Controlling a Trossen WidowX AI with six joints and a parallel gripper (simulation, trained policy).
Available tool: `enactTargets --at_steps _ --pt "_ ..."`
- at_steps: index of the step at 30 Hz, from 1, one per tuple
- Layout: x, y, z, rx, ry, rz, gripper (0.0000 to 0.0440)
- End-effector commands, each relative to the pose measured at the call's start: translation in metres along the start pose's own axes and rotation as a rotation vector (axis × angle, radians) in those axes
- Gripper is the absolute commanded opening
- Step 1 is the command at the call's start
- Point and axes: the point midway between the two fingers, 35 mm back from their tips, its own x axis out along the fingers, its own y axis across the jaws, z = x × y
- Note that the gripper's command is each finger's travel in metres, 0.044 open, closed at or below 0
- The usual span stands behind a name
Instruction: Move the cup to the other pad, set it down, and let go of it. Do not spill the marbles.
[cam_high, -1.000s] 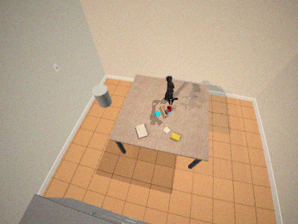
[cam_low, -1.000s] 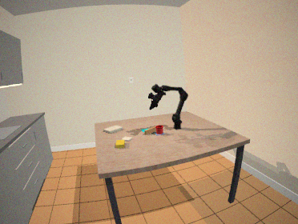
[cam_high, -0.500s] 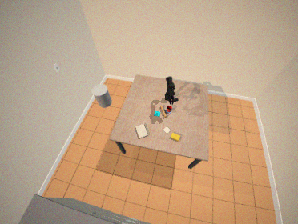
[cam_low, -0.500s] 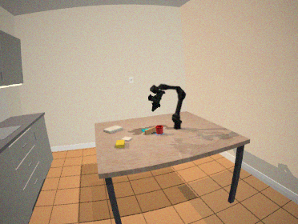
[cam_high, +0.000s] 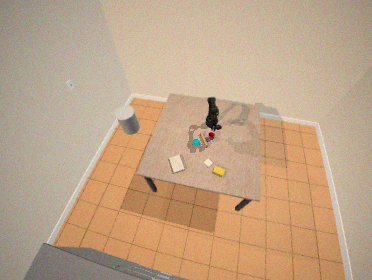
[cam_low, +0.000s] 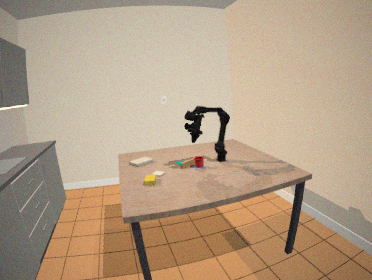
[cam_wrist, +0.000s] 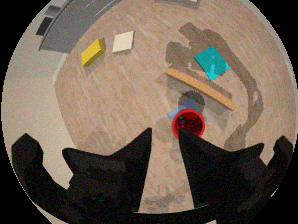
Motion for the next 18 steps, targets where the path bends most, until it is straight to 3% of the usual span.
enactTargets --at_steps 1,18 --pt "0.003 -0.005 -0.001 0.015 0.019 -0.038 0.0132" --pt "0.025 -0.036 -0.011 0.078 0.139 -0.242 0.0146"
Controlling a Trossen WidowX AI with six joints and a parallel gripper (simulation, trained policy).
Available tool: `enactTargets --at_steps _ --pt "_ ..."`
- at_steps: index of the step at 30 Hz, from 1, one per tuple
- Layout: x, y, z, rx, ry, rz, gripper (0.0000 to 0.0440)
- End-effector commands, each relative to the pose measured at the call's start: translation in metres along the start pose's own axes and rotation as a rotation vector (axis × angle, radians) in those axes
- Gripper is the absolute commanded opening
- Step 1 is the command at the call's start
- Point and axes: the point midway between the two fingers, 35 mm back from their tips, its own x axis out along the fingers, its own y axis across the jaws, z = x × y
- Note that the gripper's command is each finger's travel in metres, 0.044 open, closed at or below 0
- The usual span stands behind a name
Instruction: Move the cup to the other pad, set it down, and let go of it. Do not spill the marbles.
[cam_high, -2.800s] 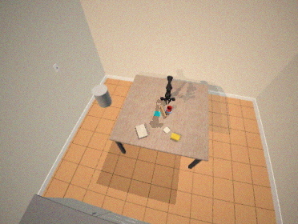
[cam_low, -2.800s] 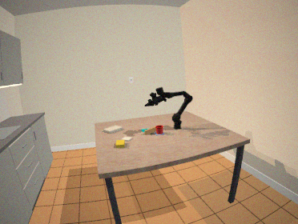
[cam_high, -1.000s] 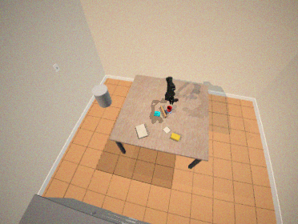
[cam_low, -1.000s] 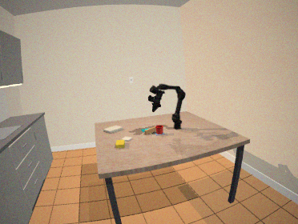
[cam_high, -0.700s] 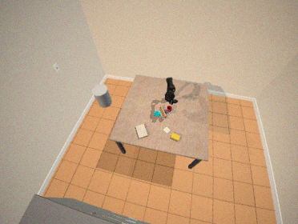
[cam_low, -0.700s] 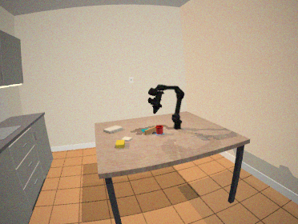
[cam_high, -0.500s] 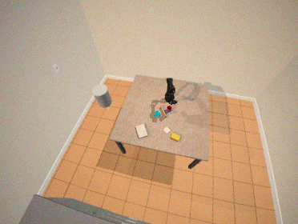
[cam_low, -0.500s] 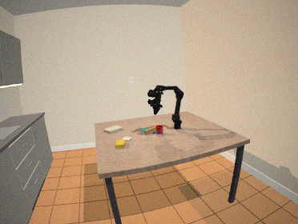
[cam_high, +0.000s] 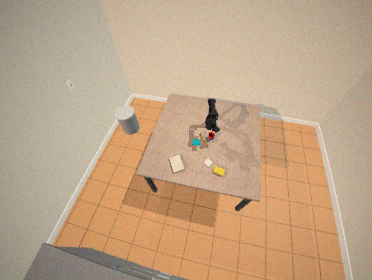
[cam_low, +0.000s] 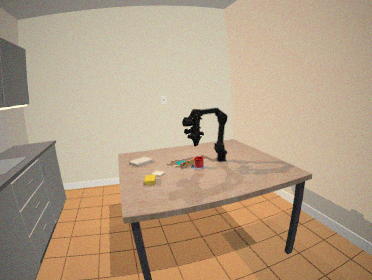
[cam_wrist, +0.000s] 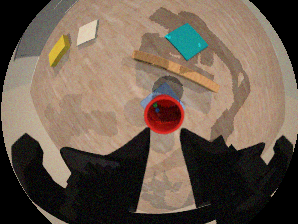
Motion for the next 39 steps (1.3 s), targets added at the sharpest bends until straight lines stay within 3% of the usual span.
enactTargets --at_steps 1,39 --pt "0.005 -0.004 -0.001 0.016 0.013 -0.033 0.0147" --pt "0.091 -0.028 -0.014 0.096 0.083 -0.258 0.0173"
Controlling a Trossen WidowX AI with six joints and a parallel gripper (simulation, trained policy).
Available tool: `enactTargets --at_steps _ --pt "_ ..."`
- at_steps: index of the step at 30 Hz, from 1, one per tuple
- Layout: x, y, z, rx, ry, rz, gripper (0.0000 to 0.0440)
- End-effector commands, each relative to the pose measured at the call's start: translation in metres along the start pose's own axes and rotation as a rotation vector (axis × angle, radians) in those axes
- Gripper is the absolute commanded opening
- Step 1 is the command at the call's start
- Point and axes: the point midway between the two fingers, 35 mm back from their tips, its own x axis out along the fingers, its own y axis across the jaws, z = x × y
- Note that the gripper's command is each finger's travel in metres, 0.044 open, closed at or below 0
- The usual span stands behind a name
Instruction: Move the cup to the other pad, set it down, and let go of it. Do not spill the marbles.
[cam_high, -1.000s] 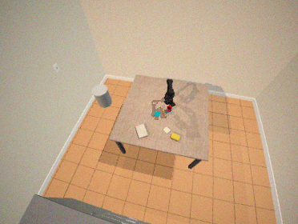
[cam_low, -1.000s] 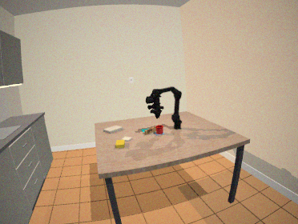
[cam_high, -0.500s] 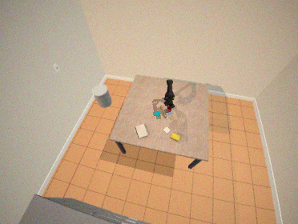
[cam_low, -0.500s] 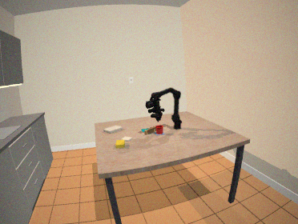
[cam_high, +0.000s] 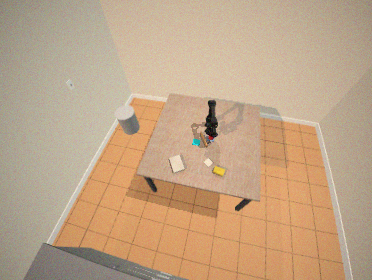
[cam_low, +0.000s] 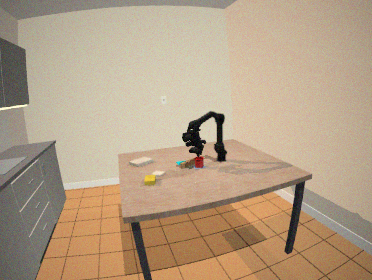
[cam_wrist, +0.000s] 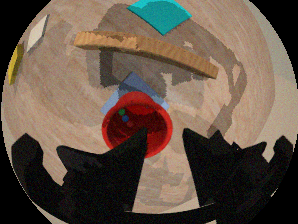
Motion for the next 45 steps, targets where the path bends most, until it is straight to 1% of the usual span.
enactTargets --at_steps 1,14,15,20,22,30,36,45 --pt "0.008 0.001 0.0 0.002 -0.003 -0.01 0.0173" --pt "0.05 0.004 -0.002 -0.051 0.003 -0.037 0.0164" --pt "0.052 0.004 -0.003 -0.058 0.003 -0.037 0.0152" --pt "0.063 0.003 -0.001 -0.099 -0.005 -0.038 0.0025" --pt "0.062 0.004 0.0 -0.104 -0.014 -0.03 0.001" --pt "0.052 0.008 0.005 -0.085 -0.032 0.006 0.0" --pt "0.042 0.011 0.009 -0.059 -0.04 0.034 0.0" --pt "0.017 0.01 0.015 0.006 -0.045 0.083 0.0"
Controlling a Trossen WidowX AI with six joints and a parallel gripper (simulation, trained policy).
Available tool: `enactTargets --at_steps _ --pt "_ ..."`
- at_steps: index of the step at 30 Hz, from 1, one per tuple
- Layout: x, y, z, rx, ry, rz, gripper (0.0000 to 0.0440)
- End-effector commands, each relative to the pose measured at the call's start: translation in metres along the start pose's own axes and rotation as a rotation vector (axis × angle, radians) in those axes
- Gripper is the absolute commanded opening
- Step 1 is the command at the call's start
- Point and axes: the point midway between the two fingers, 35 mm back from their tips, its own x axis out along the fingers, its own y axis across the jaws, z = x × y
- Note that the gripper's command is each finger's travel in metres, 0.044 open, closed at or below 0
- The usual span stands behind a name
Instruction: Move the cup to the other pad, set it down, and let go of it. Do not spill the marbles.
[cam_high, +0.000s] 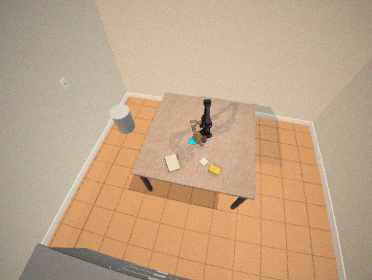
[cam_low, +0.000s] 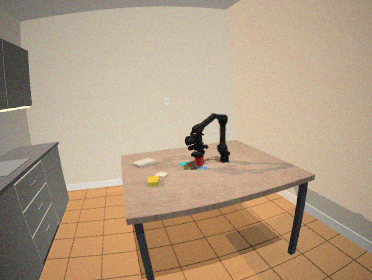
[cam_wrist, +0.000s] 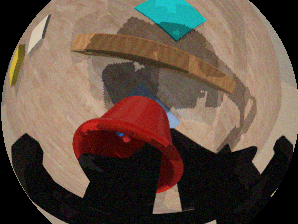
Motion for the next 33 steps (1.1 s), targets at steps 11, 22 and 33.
enactTargets --at_steps 11,22,33 --pt "-0.039 -0.002 0.024 0.111 -0.039 0.088 0.0" --pt "-0.053 -0.007 0.058 0.206 -0.098 0.15 0.0" --pt "-0.05 -0.016 0.1 0.299 -0.156 0.187 0.0"
